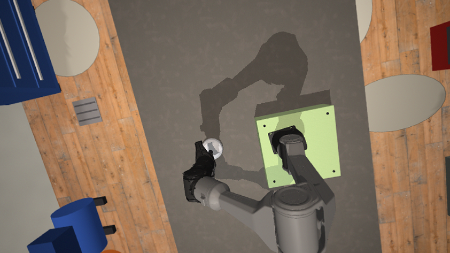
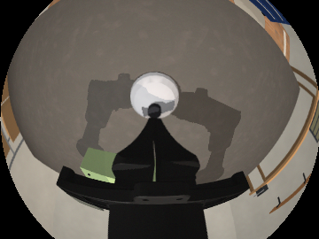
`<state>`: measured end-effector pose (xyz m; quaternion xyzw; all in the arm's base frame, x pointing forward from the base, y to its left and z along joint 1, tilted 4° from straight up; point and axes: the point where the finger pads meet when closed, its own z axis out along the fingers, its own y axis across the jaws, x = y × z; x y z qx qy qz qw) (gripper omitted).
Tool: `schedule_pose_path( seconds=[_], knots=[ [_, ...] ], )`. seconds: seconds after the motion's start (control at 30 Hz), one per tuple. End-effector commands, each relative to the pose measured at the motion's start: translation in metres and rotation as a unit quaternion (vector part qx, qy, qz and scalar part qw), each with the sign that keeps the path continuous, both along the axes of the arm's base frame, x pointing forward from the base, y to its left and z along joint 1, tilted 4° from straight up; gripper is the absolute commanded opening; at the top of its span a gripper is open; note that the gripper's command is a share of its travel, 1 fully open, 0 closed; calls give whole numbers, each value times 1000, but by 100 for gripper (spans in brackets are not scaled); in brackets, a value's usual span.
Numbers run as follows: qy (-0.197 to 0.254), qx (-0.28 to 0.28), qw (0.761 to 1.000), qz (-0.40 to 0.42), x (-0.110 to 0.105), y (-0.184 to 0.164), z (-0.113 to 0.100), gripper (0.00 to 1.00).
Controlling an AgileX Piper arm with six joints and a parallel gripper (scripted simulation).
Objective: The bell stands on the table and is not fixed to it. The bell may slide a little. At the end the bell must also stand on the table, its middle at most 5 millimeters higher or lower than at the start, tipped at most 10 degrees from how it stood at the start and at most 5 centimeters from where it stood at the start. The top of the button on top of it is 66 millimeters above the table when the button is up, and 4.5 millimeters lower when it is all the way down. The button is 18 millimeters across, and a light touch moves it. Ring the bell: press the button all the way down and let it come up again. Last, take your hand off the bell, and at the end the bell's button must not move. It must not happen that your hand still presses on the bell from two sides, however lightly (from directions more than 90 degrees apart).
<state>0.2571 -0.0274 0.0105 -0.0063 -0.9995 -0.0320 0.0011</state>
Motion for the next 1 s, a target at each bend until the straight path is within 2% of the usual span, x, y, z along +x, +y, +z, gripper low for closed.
schedule_pose_path(
  seconds=[0.0, 0.27, 0.5, 0.97],
  knots=[
    [-3, -1, 1000, -1, 2, -1, 7, 0],
    [-3, -1, 1000, -1, 1, -2, 28, 0],
    [-3, -1, 1000, -1, 1, -3, 35, 0],
    [-2, -1, 1000, -1, 1, -3, 38, 0]
  ],
)
